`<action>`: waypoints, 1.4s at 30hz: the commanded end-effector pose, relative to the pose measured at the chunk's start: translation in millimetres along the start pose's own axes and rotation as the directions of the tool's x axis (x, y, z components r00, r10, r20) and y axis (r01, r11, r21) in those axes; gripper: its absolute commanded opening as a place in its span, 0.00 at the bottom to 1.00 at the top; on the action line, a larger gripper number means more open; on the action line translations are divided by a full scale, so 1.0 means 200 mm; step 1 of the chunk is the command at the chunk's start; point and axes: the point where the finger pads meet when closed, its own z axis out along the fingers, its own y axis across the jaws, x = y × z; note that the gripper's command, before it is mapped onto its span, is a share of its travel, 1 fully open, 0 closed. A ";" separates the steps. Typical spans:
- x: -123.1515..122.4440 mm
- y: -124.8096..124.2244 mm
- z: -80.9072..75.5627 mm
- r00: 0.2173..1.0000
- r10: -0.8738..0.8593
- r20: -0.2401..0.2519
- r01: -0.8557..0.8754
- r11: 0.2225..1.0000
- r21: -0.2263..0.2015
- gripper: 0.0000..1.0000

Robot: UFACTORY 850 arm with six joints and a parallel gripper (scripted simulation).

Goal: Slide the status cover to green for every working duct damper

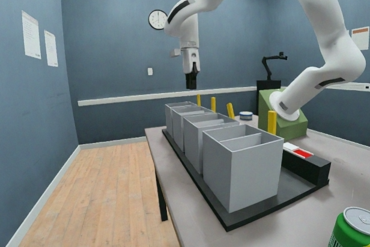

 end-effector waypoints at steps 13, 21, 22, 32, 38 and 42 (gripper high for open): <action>0.00 0.00 -0.01 1.000 -0.001 -0.002 0.001 1.000 -0.001 0.39; 0.00 0.00 -0.01 1.000 -0.001 -0.002 0.001 1.000 -0.001 0.39; 0.00 0.00 -0.01 1.000 -0.001 -0.002 0.001 1.000 -0.001 0.39; 0.01 -0.01 -0.01 1.000 -0.001 -0.002 0.001 1.000 -0.001 0.39; 0.04 -0.30 -0.02 1.000 0.000 -0.002 0.000 1.000 -0.004 0.39; 0.05 -0.43 -0.02 1.000 0.001 -0.002 -0.001 1.000 -0.005 0.39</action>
